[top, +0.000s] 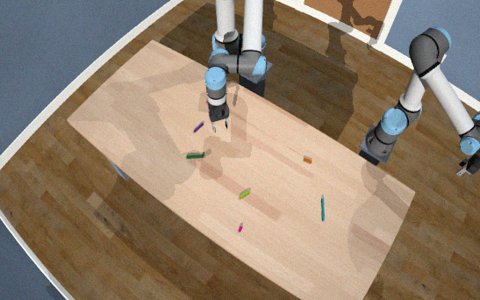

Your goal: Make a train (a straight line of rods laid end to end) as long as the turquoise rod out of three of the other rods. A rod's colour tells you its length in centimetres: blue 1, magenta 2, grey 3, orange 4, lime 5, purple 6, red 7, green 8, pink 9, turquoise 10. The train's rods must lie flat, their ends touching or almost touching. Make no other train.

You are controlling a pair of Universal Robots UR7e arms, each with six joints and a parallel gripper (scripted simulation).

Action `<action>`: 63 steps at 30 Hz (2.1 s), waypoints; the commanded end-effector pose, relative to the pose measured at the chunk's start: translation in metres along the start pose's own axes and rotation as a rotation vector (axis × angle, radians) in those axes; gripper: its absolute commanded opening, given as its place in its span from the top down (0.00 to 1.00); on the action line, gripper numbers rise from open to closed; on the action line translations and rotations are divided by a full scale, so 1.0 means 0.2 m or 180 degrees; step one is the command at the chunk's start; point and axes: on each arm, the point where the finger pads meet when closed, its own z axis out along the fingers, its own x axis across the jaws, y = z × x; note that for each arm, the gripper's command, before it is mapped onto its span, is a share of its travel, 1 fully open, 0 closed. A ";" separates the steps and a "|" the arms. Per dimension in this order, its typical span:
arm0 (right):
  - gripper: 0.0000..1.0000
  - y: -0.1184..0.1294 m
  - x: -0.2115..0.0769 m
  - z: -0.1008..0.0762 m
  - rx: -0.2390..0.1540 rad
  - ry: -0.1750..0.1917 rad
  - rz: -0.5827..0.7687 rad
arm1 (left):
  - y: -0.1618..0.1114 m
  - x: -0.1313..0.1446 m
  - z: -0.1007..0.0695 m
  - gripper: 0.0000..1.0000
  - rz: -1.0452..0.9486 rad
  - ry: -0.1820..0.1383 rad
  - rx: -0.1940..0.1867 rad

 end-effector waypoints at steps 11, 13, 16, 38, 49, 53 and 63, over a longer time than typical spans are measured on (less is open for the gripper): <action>0.00 0.67 0.06 0.07 0.0048 -0.0007 -0.0988 | 0.00 0.00 0.00 0.00 0.0000 -0.0001 -0.0004; 0.00 0.75 0.05 0.08 0.0048 -0.0006 -0.1101 | 0.00 0.00 0.00 0.00 0.0000 -0.0001 -0.0004; 0.00 0.86 0.04 0.11 0.0048 -0.0005 -0.1252 | 0.00 0.00 0.00 0.00 0.0000 -0.0001 -0.0004; 0.00 1.16 -0.02 0.18 0.0048 -0.0002 -0.1699 | 0.00 0.00 0.00 0.00 0.0000 -0.0001 -0.0004; 0.46 1.16 -0.02 0.18 0.0048 -0.0002 -0.1704 | 0.00 0.00 0.00 0.00 0.0000 -0.0001 -0.0004; 0.46 1.16 -0.02 0.18 0.0048 -0.0002 -0.1704 | 0.00 0.00 0.00 0.00 0.0000 -0.0001 -0.0004; 0.46 1.16 -0.02 0.18 0.0048 -0.0002 -0.1704 | 0.00 0.00 0.00 0.00 0.0000 -0.0001 -0.0004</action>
